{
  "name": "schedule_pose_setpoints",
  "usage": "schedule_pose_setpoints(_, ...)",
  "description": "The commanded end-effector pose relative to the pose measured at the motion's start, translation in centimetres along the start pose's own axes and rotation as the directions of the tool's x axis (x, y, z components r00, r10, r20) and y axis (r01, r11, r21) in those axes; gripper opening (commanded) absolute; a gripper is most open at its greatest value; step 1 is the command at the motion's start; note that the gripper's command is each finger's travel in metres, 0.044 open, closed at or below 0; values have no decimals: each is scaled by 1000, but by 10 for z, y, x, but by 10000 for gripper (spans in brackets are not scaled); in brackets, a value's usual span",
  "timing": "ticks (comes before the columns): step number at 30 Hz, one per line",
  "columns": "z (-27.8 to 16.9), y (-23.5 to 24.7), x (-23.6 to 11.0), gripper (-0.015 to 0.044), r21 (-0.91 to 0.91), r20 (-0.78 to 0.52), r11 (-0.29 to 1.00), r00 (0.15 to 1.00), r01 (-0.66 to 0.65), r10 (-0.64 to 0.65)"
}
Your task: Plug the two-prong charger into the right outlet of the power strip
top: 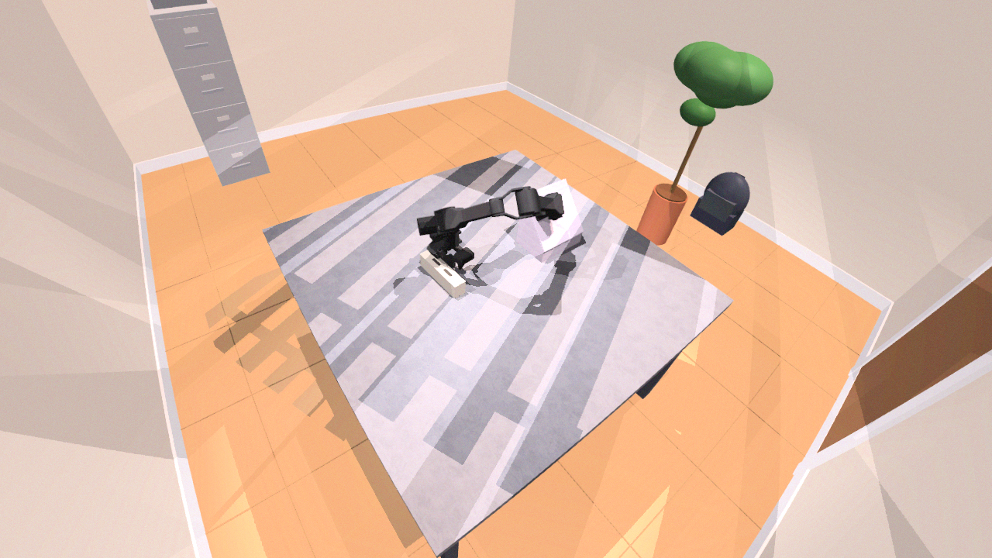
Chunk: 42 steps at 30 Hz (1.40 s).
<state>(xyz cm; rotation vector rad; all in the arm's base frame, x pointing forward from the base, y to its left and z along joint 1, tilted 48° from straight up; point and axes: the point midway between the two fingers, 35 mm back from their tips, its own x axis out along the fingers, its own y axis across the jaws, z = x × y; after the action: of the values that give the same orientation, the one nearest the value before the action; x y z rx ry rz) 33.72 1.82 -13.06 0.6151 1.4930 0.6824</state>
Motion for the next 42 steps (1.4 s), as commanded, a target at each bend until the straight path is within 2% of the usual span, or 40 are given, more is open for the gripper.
schedule_pose_setpoints(1, -4, 1, -1, 440, -10, 4, 1000, 1000, 2, -2)
schedule_pose_setpoints(38, -44, 0, 3, 440, -10, 4, 1000, 1000, 2, -2)
schedule_pose_setpoints(40, -39, -2, -1, 440, 3, 50, 1000, 999, -2, 2)
schedule_pose_setpoints(42, -33, -5, -15, 440, 8, 179, 1000, 984, 2, -4)
